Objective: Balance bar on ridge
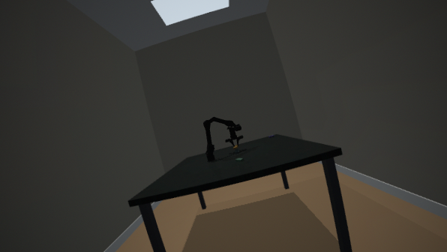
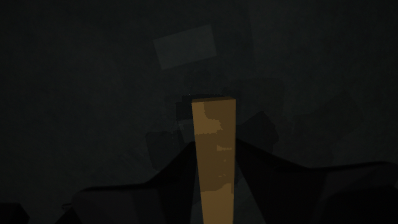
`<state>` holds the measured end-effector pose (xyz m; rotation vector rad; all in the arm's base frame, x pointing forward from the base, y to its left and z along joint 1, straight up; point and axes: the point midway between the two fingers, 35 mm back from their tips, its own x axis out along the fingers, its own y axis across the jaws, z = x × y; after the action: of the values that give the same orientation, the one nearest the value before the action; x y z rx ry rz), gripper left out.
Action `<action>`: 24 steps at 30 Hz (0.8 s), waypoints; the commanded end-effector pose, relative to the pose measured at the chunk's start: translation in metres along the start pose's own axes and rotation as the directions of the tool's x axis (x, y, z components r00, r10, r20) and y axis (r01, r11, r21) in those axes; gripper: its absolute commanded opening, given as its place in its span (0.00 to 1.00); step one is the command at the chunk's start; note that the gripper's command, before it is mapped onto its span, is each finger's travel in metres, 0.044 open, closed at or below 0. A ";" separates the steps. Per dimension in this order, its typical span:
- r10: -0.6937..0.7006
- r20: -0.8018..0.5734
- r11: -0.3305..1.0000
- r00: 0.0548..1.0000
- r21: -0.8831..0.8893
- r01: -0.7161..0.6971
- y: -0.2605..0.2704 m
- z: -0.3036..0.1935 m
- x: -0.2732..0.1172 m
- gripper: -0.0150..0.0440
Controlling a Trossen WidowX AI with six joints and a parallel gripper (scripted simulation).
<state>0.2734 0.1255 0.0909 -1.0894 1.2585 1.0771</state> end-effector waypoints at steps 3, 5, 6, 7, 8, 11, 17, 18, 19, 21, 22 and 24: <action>0.000 0.000 1.000 1.000 0.000 0.000 0.000 0.000 0.000 0.55; 0.000 0.000 1.000 1.000 0.000 0.000 0.000 0.000 0.000 0.55; 0.000 0.000 1.000 1.000 0.000 0.000 0.000 0.000 0.000 0.57; 0.000 0.000 1.000 1.000 0.000 0.000 0.000 0.000 0.000 0.57; 0.000 0.000 1.000 1.000 0.000 0.000 0.000 0.000 0.000 0.57; 0.000 0.000 1.000 1.000 0.000 0.000 0.000 0.000 0.000 0.57; 0.000 0.000 1.000 1.000 0.000 0.000 0.000 0.000 0.000 0.57; 0.000 0.000 1.000 1.000 0.000 0.000 0.000 0.000 0.000 0.61; 0.000 0.000 1.000 1.000 0.000 0.000 0.000 0.000 0.000 0.66; 0.000 0.000 1.000 1.000 0.000 0.000 0.000 0.000 0.000 0.75; 0.000 0.000 1.000 1.000 0.000 0.000 0.000 0.000 0.000 0.79; 0.000 0.000 1.000 1.000 0.000 0.000 0.000 0.000 0.000 0.88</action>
<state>0.2733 0.1255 0.0908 -1.0889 1.2590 1.0775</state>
